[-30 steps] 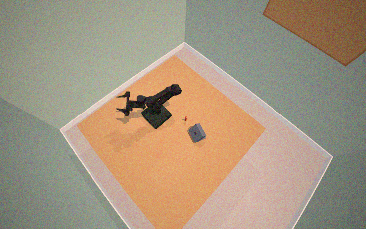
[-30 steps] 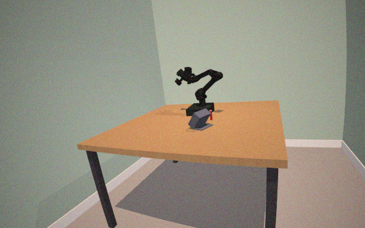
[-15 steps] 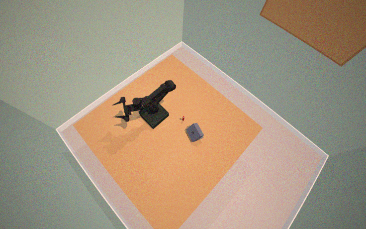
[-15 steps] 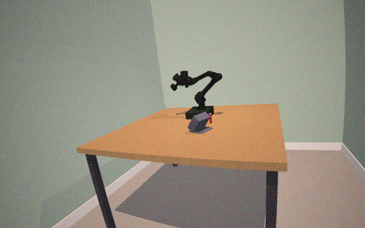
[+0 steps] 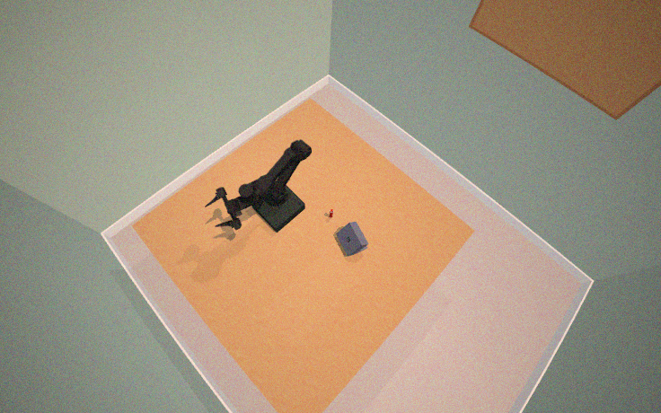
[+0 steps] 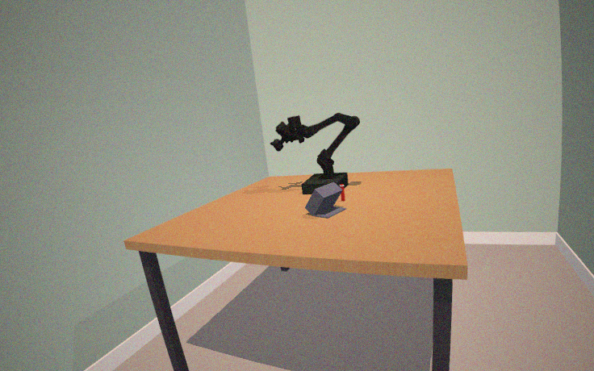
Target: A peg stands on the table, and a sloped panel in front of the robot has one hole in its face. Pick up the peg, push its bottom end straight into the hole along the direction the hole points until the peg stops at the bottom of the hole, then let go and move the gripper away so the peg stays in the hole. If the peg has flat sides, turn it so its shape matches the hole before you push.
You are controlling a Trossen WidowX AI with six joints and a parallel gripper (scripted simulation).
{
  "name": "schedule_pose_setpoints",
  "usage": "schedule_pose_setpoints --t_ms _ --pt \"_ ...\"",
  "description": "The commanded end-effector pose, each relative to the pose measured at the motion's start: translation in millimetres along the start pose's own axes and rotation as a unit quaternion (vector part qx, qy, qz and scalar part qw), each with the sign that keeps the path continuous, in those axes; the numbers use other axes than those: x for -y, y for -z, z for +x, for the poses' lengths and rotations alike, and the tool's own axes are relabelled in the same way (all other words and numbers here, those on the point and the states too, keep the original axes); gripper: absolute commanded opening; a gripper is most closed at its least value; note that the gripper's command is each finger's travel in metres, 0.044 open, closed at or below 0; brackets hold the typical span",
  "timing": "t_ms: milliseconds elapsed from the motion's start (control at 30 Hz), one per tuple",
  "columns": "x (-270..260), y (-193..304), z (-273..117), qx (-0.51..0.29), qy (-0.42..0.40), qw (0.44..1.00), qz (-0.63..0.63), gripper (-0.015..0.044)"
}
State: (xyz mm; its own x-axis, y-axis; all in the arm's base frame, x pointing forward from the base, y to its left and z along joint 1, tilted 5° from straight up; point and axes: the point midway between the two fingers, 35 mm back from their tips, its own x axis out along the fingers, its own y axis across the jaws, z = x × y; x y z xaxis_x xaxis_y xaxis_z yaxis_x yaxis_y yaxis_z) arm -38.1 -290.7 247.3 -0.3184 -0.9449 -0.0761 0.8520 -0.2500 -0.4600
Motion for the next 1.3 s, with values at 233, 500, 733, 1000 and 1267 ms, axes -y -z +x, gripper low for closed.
schedule_pose_setpoints --t_ms 233,500,733,1000,1267 --pt "-43 -11 -3 -0.004 -0.084 0.996 0.022 0.0440" --pt "-77 -18 -11 -0.012 -0.146 0.989 0.034 0.0440" --pt "-105 -23 -21 -0.021 -0.199 0.979 0.042 0.0440" --pt "-136 -28 -37 -0.035 -0.258 0.964 0.048 0.0440" --pt "-166 -30 -56 -0.051 -0.313 0.947 0.048 0.0440"
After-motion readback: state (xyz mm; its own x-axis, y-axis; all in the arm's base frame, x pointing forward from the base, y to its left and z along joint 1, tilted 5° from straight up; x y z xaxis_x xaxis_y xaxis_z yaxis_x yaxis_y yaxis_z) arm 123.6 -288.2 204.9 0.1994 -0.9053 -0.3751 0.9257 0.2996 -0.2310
